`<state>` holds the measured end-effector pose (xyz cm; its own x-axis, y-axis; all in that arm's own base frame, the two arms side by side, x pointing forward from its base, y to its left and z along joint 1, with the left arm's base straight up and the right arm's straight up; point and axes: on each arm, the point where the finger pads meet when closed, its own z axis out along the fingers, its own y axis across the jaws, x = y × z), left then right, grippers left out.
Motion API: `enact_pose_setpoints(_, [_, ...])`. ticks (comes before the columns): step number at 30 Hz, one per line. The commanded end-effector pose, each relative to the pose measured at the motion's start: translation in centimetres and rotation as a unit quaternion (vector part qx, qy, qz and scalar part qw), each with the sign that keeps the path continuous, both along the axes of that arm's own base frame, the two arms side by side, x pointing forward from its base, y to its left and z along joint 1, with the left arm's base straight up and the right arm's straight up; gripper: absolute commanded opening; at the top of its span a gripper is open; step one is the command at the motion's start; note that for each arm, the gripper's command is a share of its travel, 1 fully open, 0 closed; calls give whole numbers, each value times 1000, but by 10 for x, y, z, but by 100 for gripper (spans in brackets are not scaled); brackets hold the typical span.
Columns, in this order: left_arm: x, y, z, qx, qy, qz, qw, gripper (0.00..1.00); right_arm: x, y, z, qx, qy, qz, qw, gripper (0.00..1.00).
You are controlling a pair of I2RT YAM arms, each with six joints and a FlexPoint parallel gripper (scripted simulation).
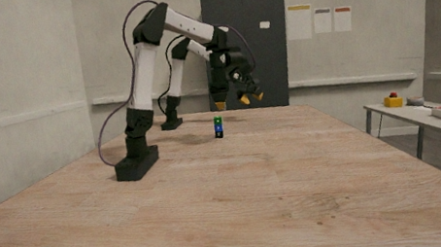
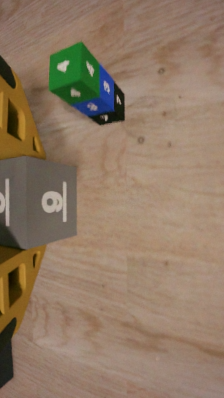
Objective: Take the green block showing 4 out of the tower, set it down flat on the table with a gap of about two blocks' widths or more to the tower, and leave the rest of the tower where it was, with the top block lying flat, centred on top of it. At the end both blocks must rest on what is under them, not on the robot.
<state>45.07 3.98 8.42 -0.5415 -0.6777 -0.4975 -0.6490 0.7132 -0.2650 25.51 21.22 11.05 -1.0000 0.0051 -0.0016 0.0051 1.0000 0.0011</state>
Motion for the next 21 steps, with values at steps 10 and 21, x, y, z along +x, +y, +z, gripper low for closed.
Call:
enact_pose_setpoints(10, [-28,-138,-20,-34,158,-130,978,100,-3,-47,-1,3,-5,15,1000,32])
enact_pose_setpoints(21, [-78,-240,-15,-17,251,-231,940,100,-11,-82,-8,4,0,17,1000,32])
